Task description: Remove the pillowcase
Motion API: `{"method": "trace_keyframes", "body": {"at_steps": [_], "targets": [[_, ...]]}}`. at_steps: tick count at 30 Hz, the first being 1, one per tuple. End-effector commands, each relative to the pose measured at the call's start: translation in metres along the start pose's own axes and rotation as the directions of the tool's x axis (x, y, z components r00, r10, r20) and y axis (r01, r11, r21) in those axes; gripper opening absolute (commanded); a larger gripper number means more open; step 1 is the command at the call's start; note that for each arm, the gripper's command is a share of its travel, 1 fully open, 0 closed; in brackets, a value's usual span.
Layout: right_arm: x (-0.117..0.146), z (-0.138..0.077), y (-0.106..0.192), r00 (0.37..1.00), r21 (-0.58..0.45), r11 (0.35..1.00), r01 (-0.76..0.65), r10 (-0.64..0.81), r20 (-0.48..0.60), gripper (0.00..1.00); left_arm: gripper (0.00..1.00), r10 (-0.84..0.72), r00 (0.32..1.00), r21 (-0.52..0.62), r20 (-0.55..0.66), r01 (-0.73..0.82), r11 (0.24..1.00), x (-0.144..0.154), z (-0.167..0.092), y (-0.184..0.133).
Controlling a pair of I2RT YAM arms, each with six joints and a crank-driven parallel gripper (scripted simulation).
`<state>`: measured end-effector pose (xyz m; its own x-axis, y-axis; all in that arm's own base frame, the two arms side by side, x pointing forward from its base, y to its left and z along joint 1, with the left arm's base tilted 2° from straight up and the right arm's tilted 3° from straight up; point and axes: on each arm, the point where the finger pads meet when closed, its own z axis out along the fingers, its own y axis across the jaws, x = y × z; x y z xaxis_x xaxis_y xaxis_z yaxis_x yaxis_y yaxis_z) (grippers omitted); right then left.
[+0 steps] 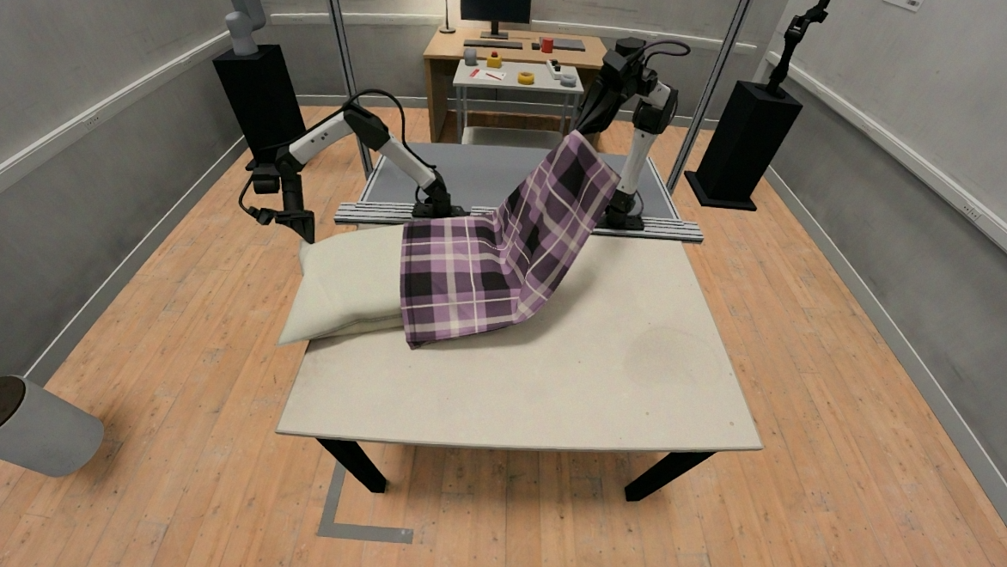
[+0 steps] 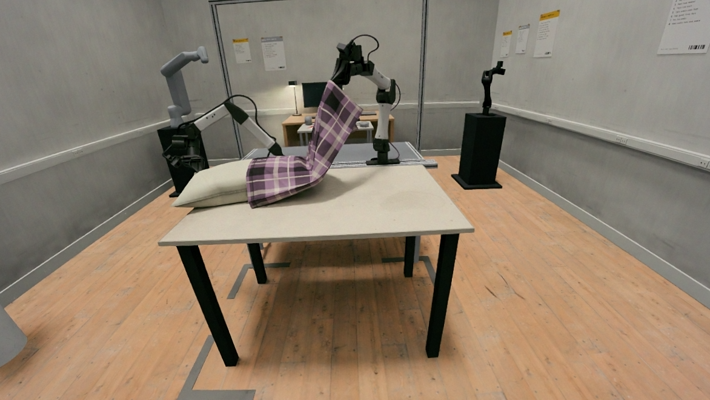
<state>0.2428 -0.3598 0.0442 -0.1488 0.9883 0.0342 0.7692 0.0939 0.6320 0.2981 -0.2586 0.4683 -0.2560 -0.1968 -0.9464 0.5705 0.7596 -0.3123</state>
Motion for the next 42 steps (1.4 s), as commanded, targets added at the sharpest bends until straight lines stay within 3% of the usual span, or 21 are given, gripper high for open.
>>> {"method": "trace_keyframes", "body": {"at_steps": [1, 9, 16, 17, 24, 28, 33, 34, 37, 42], "targets": [[-0.004, 0.000, 0.001, 0.999, 0.002, 1.000, 0.027, -0.027, 0.018, 0.01, 0.01, 0.029, 0.979, 0.058, 0.200, -0.041, 0.997, -0.066, -0.023, -0.016], [-0.004, 0.000, 0.001, 0.999, 0.002, 1.000, 0.027, -0.027, 0.018, 0.01, 0.01, 0.081, 0.952, 0.084, 0.295, -0.110, 0.990, -0.094, -0.039, -0.025], [-0.004, 0.000, 0.001, 0.999, 0.002, 1.000, 0.027, -0.027, 0.018, 0.01, 0.01, 0.106, 0.938, 0.087, 0.330, -0.142, 0.986, -0.103, -0.038, -0.028], [-0.004, 0.000, 0.001, 0.999, 0.002, 1.000, 0.027, -0.027, 0.018, 0.01, 0.01, 0.111, 0.922, 0.094, 0.372, -0.156, 0.983, -0.116, -0.056, -0.032], [-0.004, 0.000, 0.001, 0.999, 0.002, 1.000, 0.027, -0.027, 0.018, 0.01, 0.01, 0.153, 0.886, 0.093, 0.437, -0.214, 0.972, -0.134, -0.064, -0.037], [-0.004, 0.000, 0.001, 0.999, 0.002, 1.000, 0.027, -0.027, 0.018, 0.01, 0.01, 0.172, 0.852, 0.091, 0.495, -0.248, 0.964, -0.151, -0.082, -0.042], [-0.004, 0.000, 0.001, 0.999, 0.002, 1.000, 0.027, -0.027, 0.018, 0.01, 0.01, 0.184, 0.843, 0.087, 0.506, -0.263, 0.961, -0.153, -0.080, -0.043], [-0.004, 0.000, 0.001, 0.999, 0.002, 1.000, 0.027, -0.027, 0.018, 0.01, 0.01, 0.187, 0.820, 0.086, 0.541, -0.275, 0.957, -0.163, -0.097, -0.046], [-0.004, 0.000, 0.001, 0.999, 0.002, 1.000, 0.027, -0.027, 0.018, 0.01, 0.01, 0.203, 0.793, 0.078, 0.575, -0.300, 0.951, -0.174, -0.106, -0.049], [-0.004, 0.000, 0.001, 0.999, 0.002, 1.000, 0.027, -0.027, 0.018, 0.01, 0.01, 0.223, 0.783, 0.070, 0.581, -0.322, 0.944, -0.175, -0.102, -0.050]]}}
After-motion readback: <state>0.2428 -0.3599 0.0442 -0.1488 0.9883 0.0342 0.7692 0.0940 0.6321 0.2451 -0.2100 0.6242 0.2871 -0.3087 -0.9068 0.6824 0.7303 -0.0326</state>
